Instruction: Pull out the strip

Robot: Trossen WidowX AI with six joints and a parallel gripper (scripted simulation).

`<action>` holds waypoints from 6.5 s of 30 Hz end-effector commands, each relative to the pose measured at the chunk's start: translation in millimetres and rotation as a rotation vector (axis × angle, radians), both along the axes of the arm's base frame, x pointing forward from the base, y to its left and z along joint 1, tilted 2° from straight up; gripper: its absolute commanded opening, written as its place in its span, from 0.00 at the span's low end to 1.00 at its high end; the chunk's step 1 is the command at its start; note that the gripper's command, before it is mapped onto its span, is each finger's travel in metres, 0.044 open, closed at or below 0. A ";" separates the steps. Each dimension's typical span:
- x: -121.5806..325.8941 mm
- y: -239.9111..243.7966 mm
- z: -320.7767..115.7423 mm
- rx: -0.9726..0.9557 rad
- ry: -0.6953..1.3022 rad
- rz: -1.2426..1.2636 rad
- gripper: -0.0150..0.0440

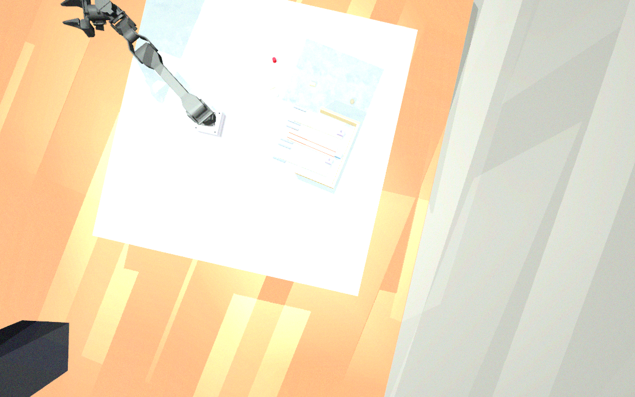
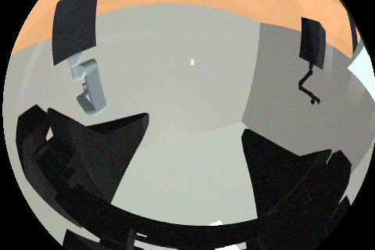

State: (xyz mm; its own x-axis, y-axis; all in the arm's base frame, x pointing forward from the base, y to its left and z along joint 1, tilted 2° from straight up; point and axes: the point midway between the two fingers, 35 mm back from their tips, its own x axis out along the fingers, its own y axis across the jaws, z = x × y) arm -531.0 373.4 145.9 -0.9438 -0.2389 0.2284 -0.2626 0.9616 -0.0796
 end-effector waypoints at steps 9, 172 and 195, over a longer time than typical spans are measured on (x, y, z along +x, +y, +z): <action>80.4 93.8 33.1 -0.265 -0.043 -0.200 0.93; 955.0 -330.5 -132.4 -0.046 4.277 0.844 0.25; 954.1 -329.2 -143.0 -0.046 4.278 0.845 0.25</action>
